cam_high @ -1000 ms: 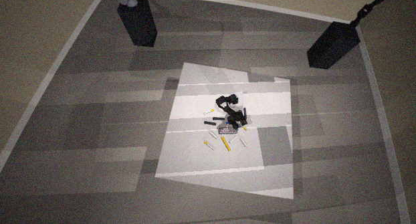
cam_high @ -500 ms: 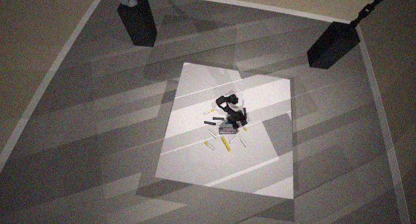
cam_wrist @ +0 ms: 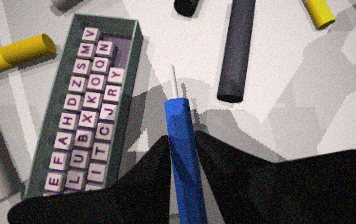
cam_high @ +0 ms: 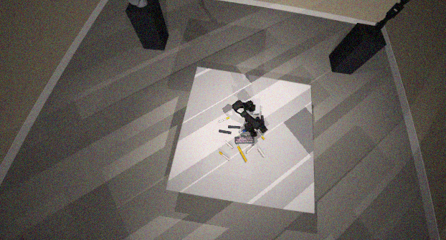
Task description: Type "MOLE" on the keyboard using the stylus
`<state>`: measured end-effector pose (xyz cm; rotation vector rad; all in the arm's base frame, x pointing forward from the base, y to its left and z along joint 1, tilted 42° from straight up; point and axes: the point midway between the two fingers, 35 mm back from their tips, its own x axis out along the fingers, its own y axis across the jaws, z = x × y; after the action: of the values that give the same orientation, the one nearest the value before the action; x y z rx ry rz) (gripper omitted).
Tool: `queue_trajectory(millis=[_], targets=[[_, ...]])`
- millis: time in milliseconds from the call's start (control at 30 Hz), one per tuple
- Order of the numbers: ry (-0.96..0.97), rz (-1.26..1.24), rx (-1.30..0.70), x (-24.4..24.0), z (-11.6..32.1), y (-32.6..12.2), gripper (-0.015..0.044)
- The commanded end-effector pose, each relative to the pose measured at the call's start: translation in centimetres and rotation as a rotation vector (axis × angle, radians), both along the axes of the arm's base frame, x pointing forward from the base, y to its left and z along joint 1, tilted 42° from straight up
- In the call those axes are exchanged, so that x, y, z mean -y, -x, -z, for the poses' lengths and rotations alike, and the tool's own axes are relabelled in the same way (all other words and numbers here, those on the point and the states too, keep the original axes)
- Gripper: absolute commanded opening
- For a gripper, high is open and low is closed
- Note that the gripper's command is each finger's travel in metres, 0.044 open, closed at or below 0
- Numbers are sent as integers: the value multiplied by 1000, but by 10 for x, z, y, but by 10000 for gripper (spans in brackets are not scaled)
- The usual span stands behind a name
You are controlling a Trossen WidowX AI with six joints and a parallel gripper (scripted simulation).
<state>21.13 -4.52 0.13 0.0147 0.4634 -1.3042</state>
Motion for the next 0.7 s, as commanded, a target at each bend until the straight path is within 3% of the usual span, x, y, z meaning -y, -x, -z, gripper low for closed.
queue_trajectory(millis=[0, 233, 667], targets=[[-1, 6, 10, -10, -12, 0, 0], [-9, 15, -7, -8, -9, -1, 0], [-274, 284, -182, -5, -5, -18, 0]])
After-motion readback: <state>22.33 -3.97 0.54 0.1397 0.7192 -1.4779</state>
